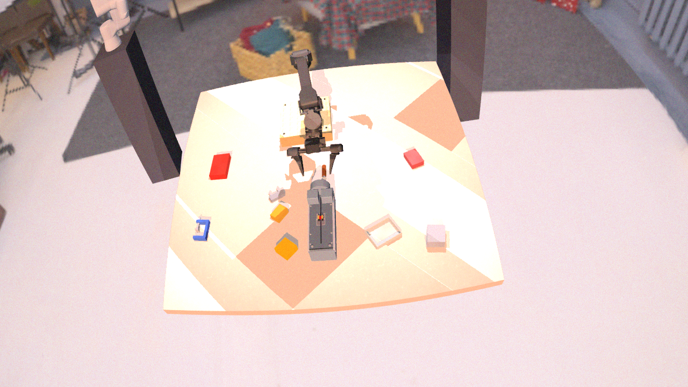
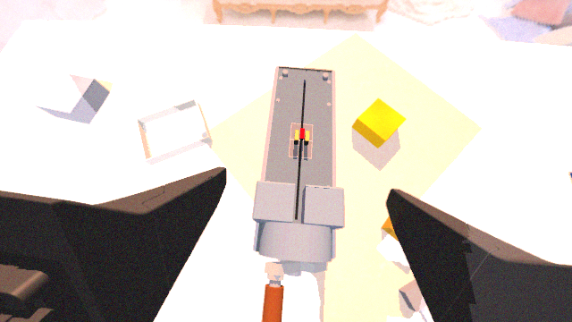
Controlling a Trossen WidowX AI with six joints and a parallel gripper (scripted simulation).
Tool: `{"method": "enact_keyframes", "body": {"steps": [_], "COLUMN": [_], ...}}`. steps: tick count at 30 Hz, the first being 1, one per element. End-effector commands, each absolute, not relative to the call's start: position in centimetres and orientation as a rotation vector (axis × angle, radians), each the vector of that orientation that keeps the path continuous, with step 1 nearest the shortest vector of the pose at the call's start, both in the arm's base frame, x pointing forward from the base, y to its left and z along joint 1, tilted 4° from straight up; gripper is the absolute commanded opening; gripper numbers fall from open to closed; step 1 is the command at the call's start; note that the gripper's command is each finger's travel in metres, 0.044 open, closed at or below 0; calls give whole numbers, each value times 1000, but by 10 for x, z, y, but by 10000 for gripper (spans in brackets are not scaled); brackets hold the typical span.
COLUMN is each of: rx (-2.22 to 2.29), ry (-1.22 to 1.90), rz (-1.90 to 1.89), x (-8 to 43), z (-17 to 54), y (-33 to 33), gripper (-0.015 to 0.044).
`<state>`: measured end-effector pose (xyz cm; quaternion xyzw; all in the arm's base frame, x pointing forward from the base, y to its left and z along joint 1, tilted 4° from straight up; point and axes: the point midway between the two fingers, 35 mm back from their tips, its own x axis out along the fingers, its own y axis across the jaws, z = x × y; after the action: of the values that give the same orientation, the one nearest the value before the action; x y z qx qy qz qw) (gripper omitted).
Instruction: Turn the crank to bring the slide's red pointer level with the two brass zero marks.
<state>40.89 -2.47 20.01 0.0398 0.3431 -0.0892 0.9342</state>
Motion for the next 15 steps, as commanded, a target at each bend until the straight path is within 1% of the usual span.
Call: {"method": "enact_keyframes", "body": {"steps": [1,6,9,15], "rx": [88,101,103,103], "ry": [704,702,702,702], "rz": [-182,-191,-192,-192], "x": [430,457,460,465], "z": [202,202,201,162], "y": [-34,-48,-50,-51], "gripper": [440,440,440,440]}}
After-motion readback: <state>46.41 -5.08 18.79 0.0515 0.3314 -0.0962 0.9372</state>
